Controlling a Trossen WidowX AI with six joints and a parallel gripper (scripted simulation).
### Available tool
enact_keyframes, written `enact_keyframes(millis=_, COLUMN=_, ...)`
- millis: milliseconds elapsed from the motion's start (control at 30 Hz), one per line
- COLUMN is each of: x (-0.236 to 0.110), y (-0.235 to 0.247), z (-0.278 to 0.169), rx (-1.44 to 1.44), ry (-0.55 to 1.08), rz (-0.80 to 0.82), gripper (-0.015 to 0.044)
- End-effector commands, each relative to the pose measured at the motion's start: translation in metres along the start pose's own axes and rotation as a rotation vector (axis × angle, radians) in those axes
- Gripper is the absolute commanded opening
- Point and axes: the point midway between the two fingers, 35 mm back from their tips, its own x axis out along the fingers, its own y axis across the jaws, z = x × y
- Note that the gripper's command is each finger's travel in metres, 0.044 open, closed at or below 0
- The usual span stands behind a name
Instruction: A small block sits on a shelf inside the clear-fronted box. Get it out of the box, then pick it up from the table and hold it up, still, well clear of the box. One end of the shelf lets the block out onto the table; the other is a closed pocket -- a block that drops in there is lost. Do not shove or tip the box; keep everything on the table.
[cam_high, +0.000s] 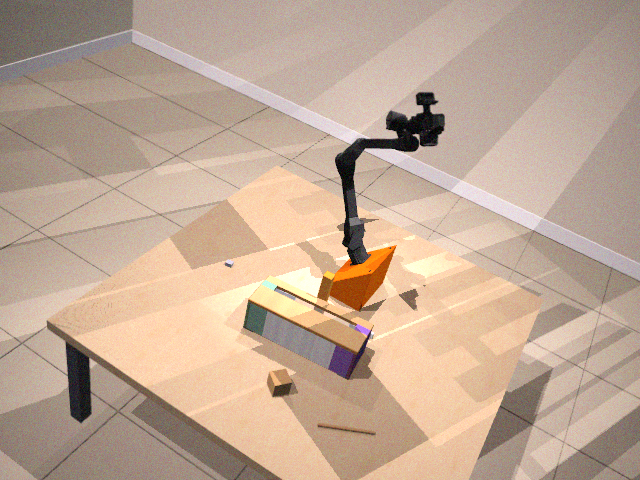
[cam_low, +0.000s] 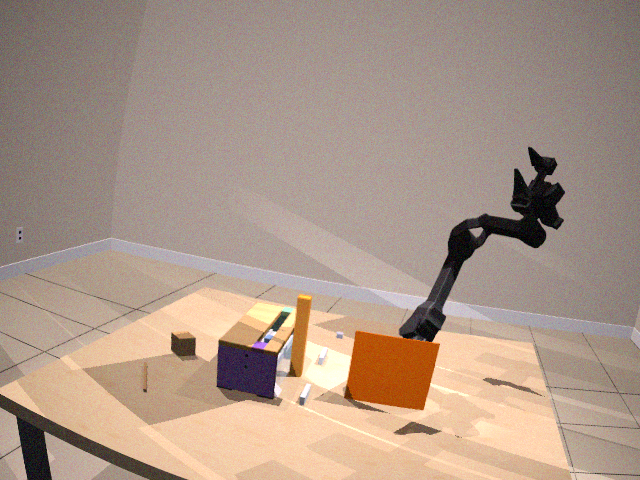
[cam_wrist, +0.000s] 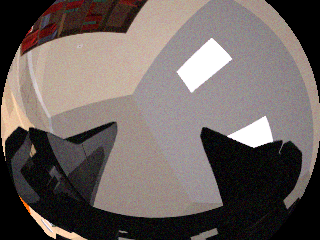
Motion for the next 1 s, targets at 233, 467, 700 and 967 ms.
enact_keyframes(millis=233, x=0.056, y=0.016, z=0.004, rx=-0.118, ry=0.034, rz=-0.015, gripper=0.0400)
enact_keyframes(millis=467, x=0.131, y=0.063, z=-0.003, rx=-0.251, ry=0.084, rz=0.051, gripper=0.0400)
enact_keyframes(millis=700, x=0.187, y=0.114, z=-0.015, rx=-0.315, ry=0.101, rz=0.157, gripper=0.0400)
enact_keyframes(millis=967, x=0.258, y=0.218, z=-0.062, rx=-0.365, ry=0.117, rz=0.399, gripper=0.0400)
